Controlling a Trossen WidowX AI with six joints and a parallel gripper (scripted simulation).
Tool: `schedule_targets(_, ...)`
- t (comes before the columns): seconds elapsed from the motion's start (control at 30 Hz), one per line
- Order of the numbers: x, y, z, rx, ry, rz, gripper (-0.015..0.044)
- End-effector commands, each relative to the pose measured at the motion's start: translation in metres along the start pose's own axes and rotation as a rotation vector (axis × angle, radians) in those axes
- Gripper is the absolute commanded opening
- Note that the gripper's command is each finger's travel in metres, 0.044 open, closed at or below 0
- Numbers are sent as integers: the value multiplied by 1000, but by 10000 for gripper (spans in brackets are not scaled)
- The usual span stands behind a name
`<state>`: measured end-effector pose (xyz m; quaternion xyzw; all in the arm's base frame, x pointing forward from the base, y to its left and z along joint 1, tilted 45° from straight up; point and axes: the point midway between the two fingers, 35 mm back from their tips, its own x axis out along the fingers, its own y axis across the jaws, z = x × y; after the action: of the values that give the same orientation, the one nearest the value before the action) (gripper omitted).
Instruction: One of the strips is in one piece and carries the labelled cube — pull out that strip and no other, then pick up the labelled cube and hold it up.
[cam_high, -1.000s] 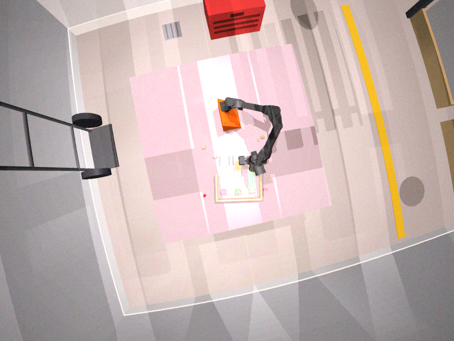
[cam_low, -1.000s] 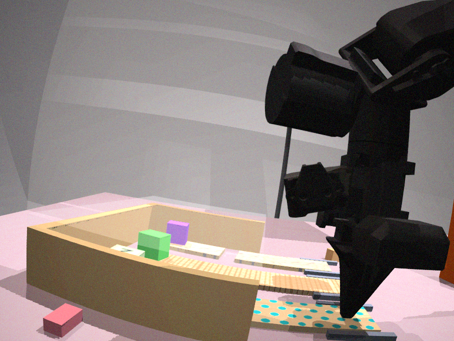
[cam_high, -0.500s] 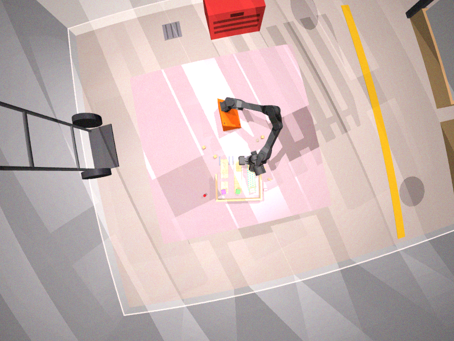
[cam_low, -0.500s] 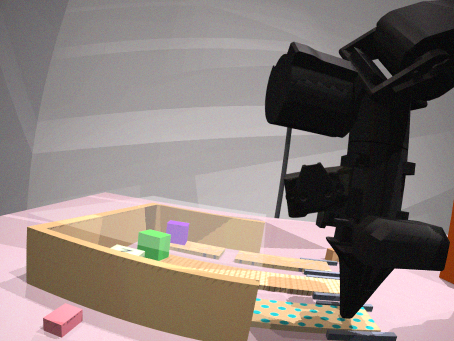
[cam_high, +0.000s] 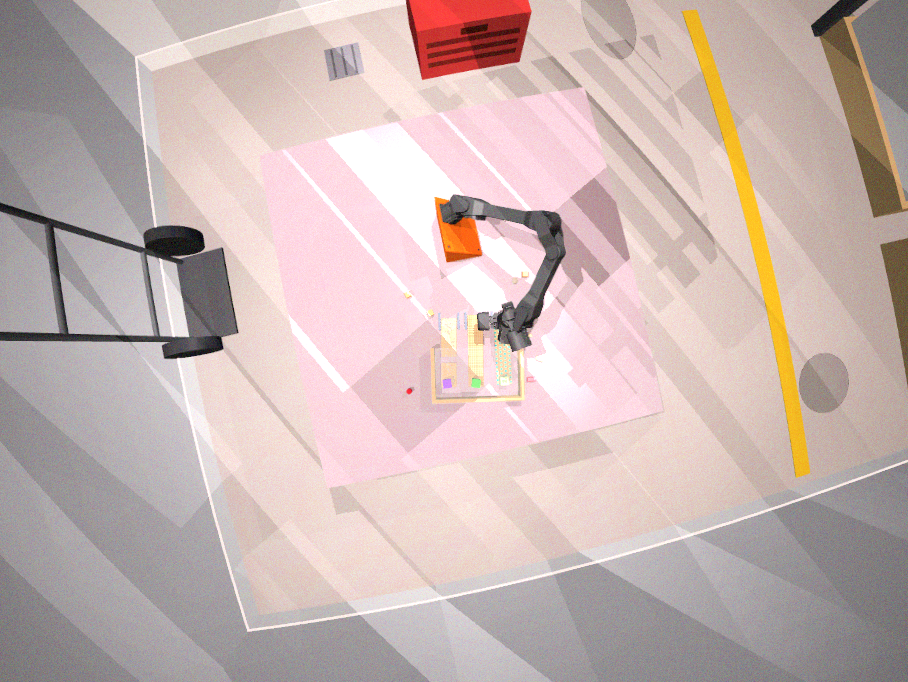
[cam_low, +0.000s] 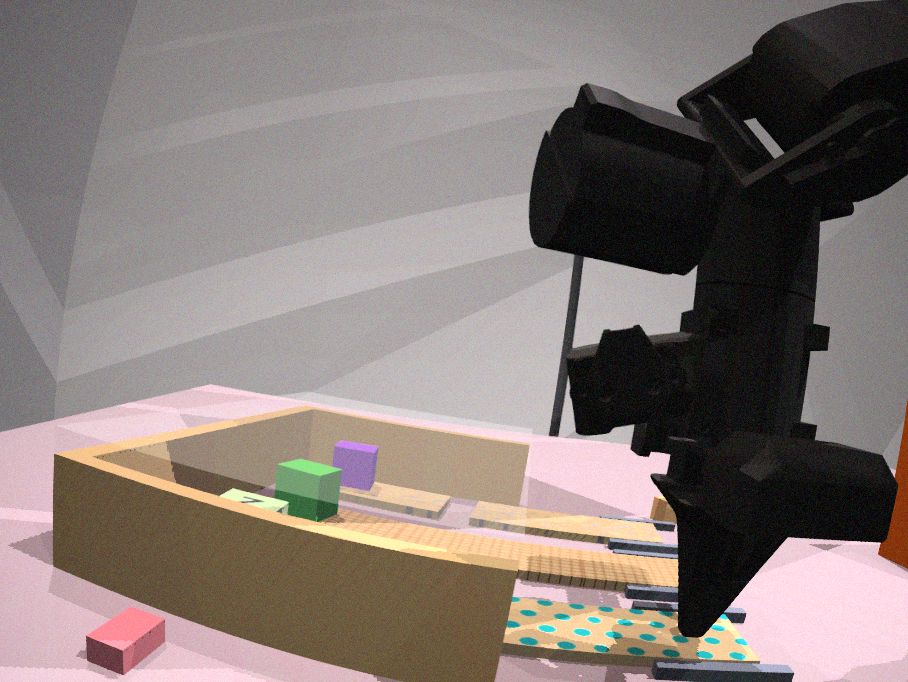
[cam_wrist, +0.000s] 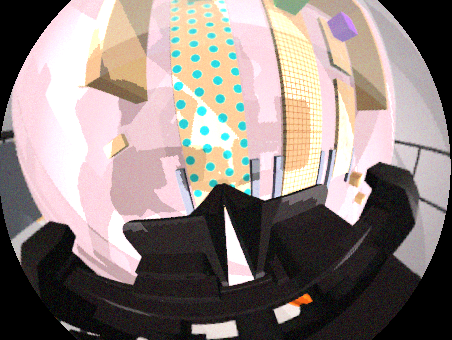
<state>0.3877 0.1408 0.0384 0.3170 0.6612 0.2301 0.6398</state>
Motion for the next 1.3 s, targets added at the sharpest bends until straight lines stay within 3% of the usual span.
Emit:
schedule_targets(0.0,2,0,0,0,0,-3,0)
schedule_targets(1.27,4,1,-51,3,3,-3,0)
